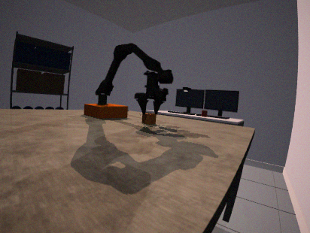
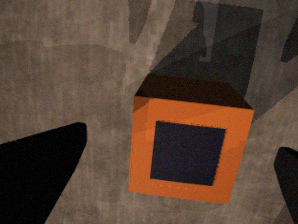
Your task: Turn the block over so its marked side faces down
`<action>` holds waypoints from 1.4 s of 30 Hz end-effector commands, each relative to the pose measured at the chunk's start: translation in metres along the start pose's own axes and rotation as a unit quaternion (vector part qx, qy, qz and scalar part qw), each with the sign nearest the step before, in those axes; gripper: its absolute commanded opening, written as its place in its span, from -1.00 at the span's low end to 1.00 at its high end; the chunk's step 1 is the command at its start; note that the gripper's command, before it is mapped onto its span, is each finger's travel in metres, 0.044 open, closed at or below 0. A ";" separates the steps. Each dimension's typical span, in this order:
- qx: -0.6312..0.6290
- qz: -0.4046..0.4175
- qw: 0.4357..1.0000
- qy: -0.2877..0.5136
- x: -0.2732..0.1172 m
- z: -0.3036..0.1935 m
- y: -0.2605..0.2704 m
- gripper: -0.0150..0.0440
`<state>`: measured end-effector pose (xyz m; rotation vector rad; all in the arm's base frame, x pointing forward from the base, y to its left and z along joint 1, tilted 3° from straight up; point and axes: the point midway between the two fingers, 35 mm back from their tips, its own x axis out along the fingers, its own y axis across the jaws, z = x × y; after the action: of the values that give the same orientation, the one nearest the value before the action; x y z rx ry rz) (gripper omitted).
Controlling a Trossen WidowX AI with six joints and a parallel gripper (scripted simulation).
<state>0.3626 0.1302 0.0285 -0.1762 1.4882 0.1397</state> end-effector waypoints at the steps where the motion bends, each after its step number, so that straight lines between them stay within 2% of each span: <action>1: -0.002 -0.003 1.000 0.007 0.012 -0.003 -0.001 1.00; 9: -0.002 -0.003 1.000 0.007 0.019 -0.004 -0.001 1.00; 17: -0.002 -0.003 1.000 0.007 0.019 -0.004 -0.001 0.29; 36: -0.002 -0.003 1.000 0.007 0.019 -0.004 -0.001 -0.14; 40: -0.002 -0.003 1.000 0.007 0.000 -0.003 -0.001 -0.49; 42: -0.002 -0.003 1.000 0.007 -0.010 -0.003 -0.001 -0.49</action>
<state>0.3555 0.1267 0.0156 -0.1897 1.5287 0.1314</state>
